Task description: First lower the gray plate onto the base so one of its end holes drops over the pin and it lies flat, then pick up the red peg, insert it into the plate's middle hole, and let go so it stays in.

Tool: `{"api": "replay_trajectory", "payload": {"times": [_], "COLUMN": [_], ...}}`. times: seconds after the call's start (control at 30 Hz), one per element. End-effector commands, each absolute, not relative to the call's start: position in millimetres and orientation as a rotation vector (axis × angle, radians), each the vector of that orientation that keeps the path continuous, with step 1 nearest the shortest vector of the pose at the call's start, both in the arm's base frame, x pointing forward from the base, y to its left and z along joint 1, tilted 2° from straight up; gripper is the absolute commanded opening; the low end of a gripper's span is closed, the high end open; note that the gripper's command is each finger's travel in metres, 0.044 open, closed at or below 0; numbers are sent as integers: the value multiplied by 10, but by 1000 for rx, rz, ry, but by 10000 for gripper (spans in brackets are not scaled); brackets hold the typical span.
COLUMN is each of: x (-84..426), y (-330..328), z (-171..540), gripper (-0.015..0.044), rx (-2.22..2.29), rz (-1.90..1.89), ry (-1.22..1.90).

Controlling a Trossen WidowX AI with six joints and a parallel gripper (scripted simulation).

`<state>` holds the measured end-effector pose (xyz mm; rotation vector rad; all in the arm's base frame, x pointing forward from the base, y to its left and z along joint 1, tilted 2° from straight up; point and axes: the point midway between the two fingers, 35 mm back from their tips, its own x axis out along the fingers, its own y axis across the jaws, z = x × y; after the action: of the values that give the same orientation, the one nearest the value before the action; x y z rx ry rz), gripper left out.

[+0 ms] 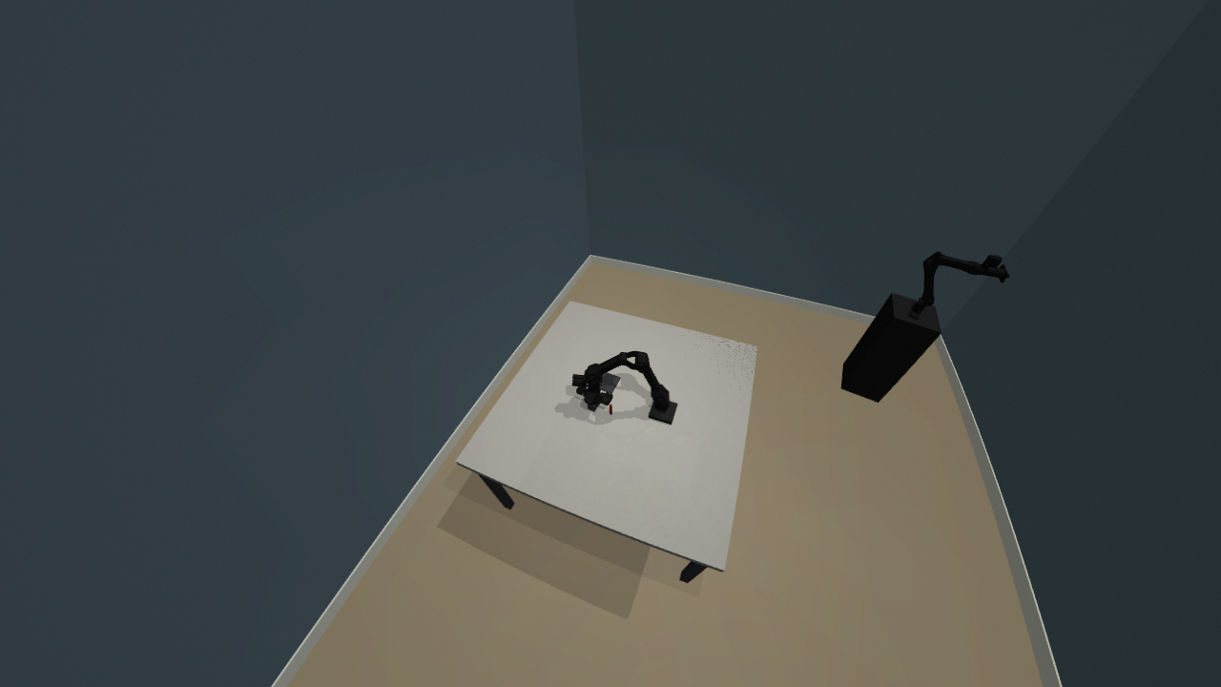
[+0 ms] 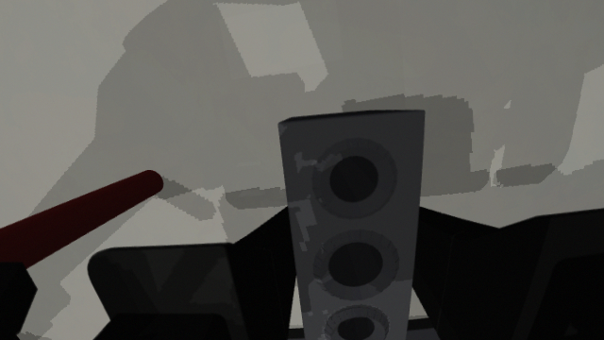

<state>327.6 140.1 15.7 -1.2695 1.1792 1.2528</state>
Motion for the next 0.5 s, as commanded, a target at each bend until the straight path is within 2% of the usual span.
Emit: {"api": "replay_trajectory", "payload": {"times": [0.0, 0.47], "x": [3288, 3343], "y": [1398, 1403], "z": [188, 621], "gripper": [0, 0], "rx": [-1276, -1276], "rz": [1255, 1254], "ry": [1180, 1179]}}
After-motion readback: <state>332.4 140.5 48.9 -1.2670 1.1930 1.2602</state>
